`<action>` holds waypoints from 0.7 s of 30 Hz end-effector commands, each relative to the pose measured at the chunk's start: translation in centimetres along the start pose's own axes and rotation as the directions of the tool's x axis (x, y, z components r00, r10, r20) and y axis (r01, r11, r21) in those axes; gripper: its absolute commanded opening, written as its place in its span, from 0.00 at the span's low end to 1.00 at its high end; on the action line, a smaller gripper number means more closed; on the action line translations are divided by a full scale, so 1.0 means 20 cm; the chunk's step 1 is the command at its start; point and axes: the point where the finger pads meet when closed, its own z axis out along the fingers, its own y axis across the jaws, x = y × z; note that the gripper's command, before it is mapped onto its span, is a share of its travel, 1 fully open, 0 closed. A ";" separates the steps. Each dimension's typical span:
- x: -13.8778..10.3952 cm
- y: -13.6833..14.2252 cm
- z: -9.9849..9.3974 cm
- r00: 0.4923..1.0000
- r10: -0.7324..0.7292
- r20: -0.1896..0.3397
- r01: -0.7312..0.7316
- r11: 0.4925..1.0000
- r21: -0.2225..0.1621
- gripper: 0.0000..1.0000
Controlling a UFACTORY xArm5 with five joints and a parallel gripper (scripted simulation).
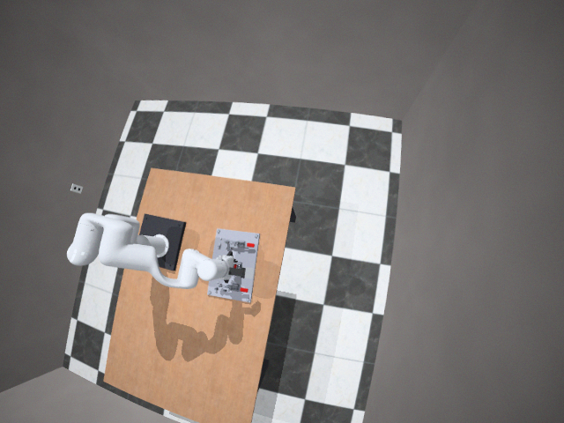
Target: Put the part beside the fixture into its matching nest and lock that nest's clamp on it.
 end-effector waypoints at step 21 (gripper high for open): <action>0.01 0.00 0.17 1.000 0.000 -0.004 0.000 1.000 0.000 0.47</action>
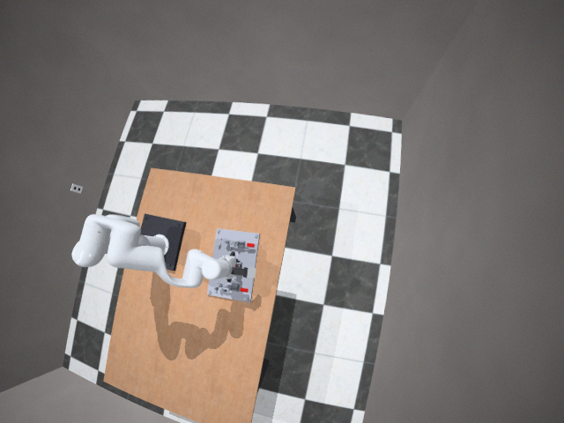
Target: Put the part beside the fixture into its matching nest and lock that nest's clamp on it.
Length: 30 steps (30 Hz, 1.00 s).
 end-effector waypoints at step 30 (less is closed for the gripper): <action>0.01 0.00 0.01 1.000 0.000 -0.005 0.000 1.000 0.000 0.00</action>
